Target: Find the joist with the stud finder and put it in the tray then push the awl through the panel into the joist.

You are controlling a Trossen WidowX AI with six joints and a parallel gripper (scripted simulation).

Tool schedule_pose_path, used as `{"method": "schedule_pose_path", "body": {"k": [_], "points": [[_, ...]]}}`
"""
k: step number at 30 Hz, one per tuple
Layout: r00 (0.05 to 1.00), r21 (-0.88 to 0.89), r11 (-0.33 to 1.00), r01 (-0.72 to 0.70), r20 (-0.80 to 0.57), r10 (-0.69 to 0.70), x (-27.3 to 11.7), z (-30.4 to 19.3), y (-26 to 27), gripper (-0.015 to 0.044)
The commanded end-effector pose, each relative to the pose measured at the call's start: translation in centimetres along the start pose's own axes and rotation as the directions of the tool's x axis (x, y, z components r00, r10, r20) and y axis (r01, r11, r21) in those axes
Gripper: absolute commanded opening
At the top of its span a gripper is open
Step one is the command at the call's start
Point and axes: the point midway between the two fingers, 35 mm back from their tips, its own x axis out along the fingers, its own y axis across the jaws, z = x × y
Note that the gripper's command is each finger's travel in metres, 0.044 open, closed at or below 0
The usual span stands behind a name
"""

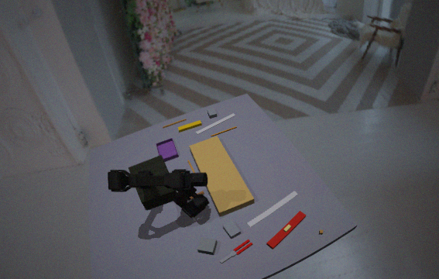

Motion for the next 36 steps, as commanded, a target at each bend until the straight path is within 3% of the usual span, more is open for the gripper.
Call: {"method": "schedule_pose_path", "body": {"k": [1, 20, 22, 35, 36], "points": [[1.000, -0.008, 1.000, 0.009, 0.005, -0.009, 0.9, 0.1, -0.3, 0.0440], [1.000, -0.010, 1.000, 0.005, 0.006, -0.005, 3.7, 0.5, -0.3, 0.0440], [1.000, -0.010, 1.000, 0.005, 0.006, -0.005, 3.7, 0.5, -0.3, 0.0387], [1.000, -0.010, 1.000, 0.005, 0.006, -0.005, 3.7, 0.5, -0.3, 0.0301], [1.000, -0.010, 1.000, 0.005, 0.006, -0.005, 3.7, 0.5, -0.3, 0.0275]]}}
